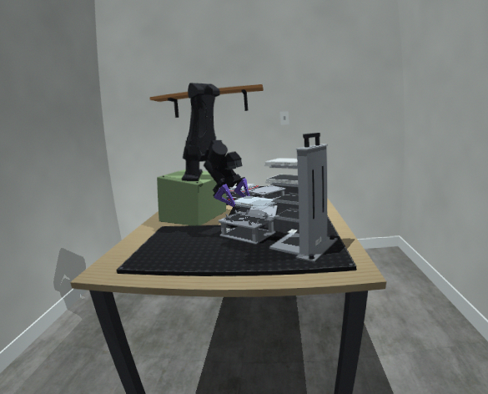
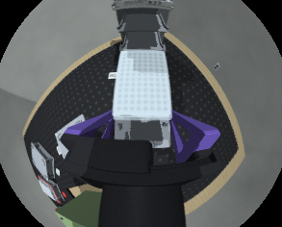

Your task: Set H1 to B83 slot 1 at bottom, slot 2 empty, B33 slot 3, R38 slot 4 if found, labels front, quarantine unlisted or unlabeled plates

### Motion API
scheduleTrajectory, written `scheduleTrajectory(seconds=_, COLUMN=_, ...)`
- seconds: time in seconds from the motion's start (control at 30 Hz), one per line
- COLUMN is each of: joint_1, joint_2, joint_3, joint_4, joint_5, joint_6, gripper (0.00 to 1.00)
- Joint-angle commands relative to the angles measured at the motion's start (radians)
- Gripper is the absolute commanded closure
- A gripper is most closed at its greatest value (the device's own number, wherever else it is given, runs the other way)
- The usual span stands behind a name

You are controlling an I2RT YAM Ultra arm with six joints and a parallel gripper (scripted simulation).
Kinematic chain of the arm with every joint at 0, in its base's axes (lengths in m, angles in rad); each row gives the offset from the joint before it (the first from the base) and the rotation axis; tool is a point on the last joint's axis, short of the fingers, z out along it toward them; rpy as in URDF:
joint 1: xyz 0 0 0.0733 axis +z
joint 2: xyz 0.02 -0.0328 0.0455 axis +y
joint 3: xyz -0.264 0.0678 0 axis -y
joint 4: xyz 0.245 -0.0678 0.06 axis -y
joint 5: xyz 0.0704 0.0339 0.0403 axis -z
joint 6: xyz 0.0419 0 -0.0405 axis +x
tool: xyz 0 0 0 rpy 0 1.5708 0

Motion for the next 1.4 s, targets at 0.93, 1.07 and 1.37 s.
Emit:
scheduleTrajectory(seconds=0.93, joint_1=0.053, joint_2=0.063, joint_3=0.134, joint_4=-0.046, joint_5=0.035, joint_6=0.036, gripper=0.14)
scheduleTrajectory(seconds=1.07, joint_1=0.057, joint_2=0.059, joint_3=0.146, joint_4=-0.046, joint_5=0.038, joint_6=0.039, gripper=0.14)
scheduleTrajectory(seconds=1.37, joint_1=0.069, joint_2=0.083, joint_3=0.181, joint_4=-0.068, joint_5=0.048, joint_6=0.047, gripper=0.14)
